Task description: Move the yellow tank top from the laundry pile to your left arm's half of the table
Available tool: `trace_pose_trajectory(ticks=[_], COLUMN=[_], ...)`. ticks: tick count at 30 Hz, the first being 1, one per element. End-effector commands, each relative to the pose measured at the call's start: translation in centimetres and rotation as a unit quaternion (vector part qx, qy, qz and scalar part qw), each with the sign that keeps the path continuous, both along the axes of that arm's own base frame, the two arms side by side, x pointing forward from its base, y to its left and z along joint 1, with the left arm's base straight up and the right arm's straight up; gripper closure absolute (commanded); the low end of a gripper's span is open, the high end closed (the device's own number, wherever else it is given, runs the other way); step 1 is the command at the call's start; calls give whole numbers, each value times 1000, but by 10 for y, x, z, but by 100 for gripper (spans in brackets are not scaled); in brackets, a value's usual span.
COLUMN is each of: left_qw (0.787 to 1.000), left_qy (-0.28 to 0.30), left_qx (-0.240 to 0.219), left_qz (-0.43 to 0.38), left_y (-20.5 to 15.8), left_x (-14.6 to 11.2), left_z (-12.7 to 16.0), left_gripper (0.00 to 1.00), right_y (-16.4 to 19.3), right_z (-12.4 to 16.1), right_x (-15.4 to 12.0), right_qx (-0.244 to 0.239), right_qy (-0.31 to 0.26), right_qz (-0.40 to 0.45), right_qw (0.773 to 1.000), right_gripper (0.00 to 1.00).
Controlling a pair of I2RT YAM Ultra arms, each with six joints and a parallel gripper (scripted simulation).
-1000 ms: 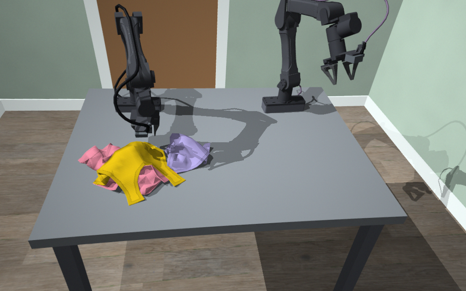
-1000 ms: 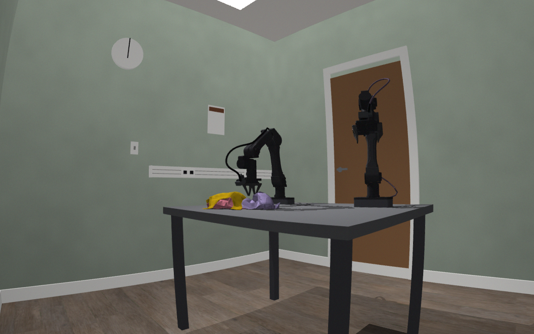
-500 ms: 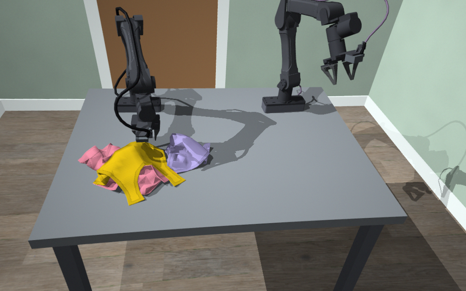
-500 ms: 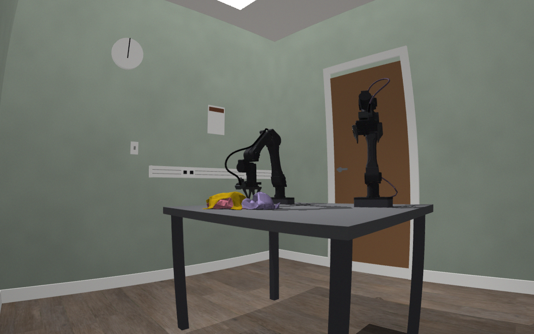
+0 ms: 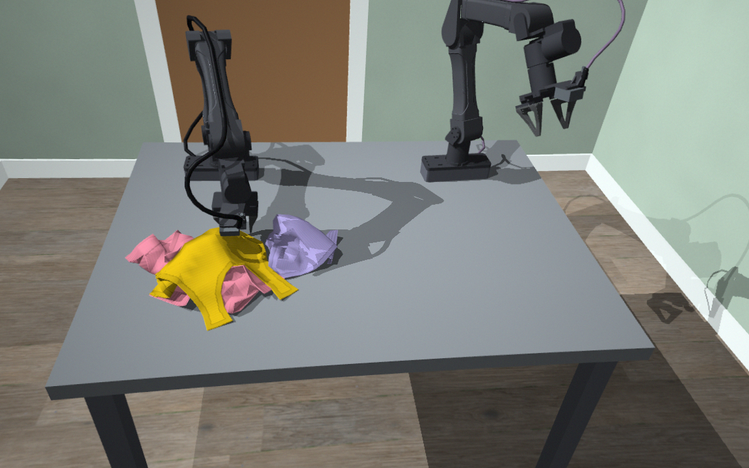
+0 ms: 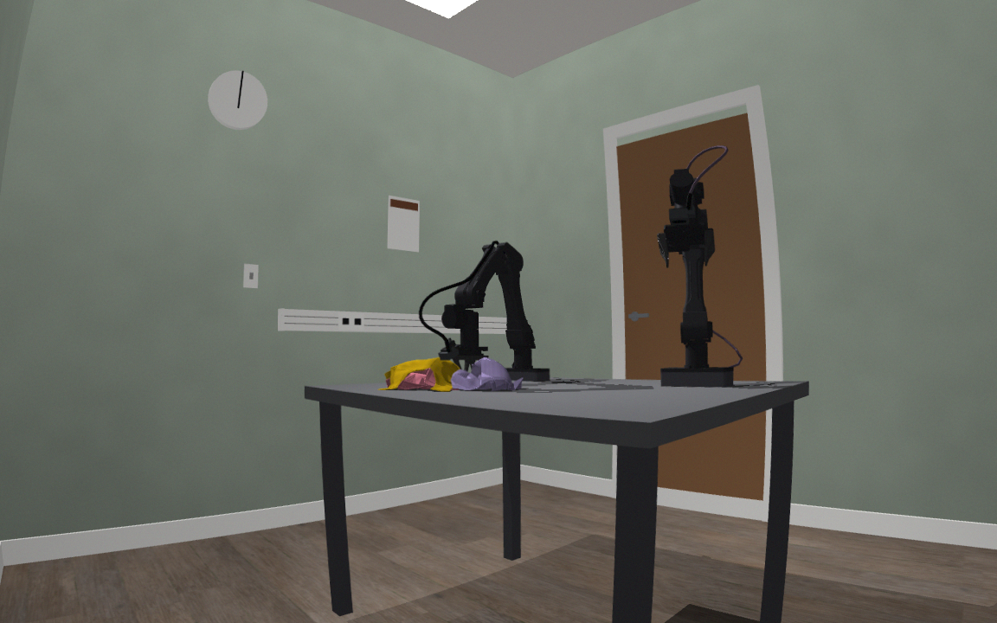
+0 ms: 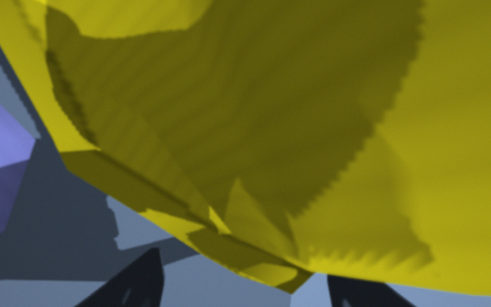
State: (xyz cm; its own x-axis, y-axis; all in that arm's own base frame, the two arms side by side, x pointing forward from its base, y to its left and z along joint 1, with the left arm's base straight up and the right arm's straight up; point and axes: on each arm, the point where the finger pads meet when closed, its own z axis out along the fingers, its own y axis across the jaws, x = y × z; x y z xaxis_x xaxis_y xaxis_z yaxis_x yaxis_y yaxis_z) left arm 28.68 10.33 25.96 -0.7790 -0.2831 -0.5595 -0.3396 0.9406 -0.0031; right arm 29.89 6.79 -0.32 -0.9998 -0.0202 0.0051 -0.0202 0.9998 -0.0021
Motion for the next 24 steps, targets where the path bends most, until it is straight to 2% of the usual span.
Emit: trace_pose_trajectory(ticks=[1, 5, 8, 9, 24], left_qw=[999, 999, 999, 999, 999], left_qy=[-36, -36, -36, -36, -36], left_qx=[16, 16, 16, 16, 16], left_qz=[-5, -5, -5, -5, -5], left_y=[0, 0, 0, 0, 0], left_x=[3, 3, 3, 3, 3], left_z=[26, 26, 26, 26, 26], left_gripper=[8, 8, 8, 8, 8], right_y=[-1, 3, 2, 2, 2], right_z=[-15, 5, 4, 3, 0], right_x=[-2, 17, 15, 12, 5], right_qx=[0, 9, 8, 9, 7], right_qy=[7, -31, -28, -26, -17], right_qz=[-6, -7, -7, -9, -6], right_qw=[1000, 999, 1000, 1000, 1000], right_gripper=[40, 40, 40, 67, 67])
